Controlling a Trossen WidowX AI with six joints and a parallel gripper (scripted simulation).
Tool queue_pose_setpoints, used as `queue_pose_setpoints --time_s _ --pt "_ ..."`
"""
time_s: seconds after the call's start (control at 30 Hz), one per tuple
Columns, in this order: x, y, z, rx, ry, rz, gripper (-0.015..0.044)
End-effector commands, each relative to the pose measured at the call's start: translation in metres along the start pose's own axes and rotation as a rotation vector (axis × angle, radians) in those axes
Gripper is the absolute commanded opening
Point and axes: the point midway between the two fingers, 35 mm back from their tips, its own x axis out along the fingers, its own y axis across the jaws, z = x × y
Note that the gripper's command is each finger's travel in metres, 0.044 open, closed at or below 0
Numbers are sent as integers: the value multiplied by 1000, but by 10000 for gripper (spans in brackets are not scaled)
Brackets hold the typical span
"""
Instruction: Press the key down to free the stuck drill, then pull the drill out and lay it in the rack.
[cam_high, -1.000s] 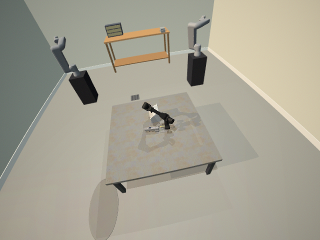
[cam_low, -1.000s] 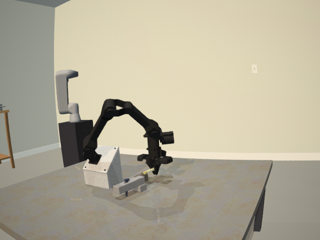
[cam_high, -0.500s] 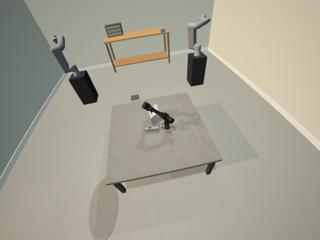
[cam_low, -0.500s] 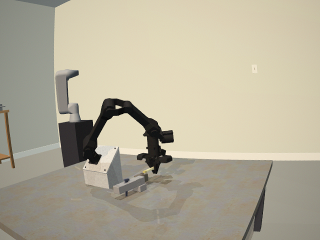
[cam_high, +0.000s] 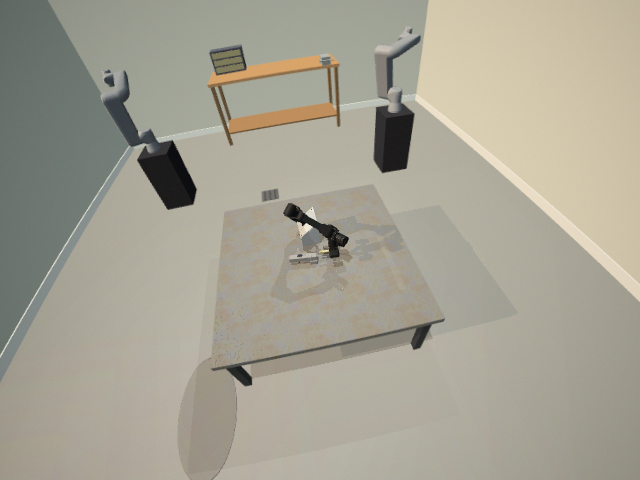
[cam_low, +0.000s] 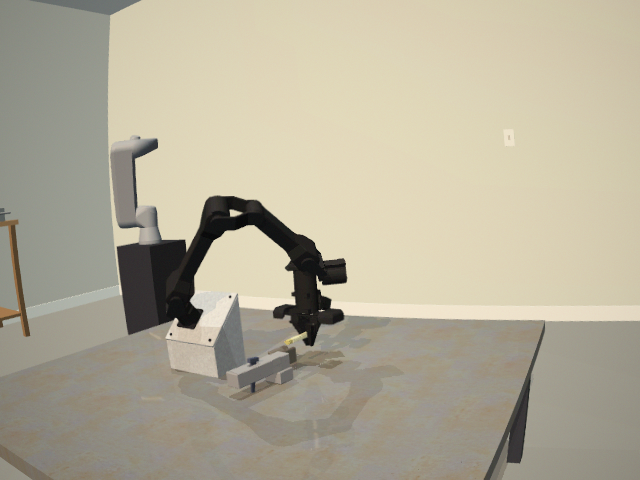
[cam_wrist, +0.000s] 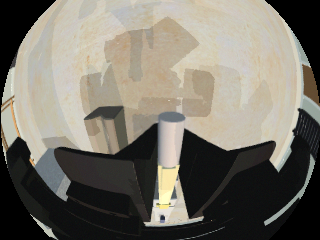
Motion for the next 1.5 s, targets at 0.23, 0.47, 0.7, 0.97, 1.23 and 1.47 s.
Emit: queue_pose_setpoints --time_s 0.23,0.47,0.7,0.97,1.23,1.47 --pt "-5 -1 1 9 -8 0 0" --pt "-6 -1 1 9 -8 0 0" --pt "-7 -1 1 9 -8 0 0" --pt "-8 -1 1 9 -9 0 0" --pt "-8 2 1 9 -9 0 0" --pt "-8 13 5 9 -9 1 0"
